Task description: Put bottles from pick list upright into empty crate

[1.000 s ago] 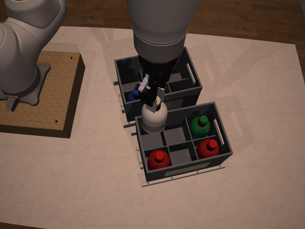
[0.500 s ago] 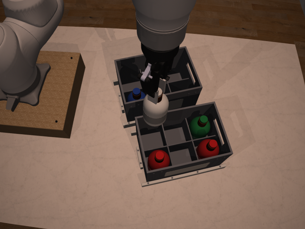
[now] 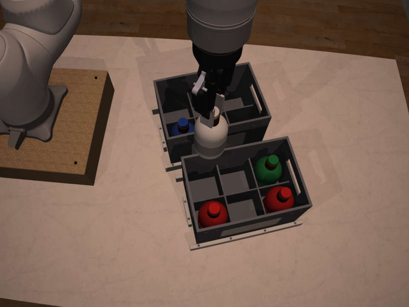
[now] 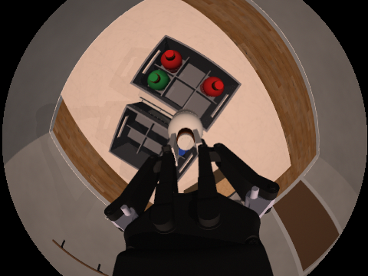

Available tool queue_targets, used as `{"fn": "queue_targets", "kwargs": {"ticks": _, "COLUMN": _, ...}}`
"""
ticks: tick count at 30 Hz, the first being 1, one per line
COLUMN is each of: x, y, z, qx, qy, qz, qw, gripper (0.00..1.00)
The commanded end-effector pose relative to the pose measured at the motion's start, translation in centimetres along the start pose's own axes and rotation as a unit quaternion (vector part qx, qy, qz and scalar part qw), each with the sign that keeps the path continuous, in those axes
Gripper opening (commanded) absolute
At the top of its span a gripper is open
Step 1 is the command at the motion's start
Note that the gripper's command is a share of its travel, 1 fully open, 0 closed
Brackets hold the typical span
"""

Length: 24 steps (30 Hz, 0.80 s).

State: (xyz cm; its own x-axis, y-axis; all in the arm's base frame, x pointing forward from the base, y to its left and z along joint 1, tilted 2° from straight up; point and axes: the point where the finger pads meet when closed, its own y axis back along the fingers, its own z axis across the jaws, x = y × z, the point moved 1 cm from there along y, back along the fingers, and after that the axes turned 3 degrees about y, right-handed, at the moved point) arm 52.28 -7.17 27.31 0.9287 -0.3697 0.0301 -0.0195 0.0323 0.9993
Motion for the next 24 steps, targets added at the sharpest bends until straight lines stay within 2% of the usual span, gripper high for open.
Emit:
{"fn": "queue_targets", "kwargs": {"ticks": 1, "x": -0.2, "y": 0.0, "z": -0.5, "qx": 0.000, "qy": 0.000, "qz": 0.000, "qw": 1.000, "gripper": 0.00}}
{"fn": "queue_targets", "kwargs": {"ticks": 24, "x": -1.6, "y": 0.0, "z": -4.5, "qx": 0.000, "qy": 0.000, "qz": 0.000, "qw": 1.000, "gripper": 0.00}}
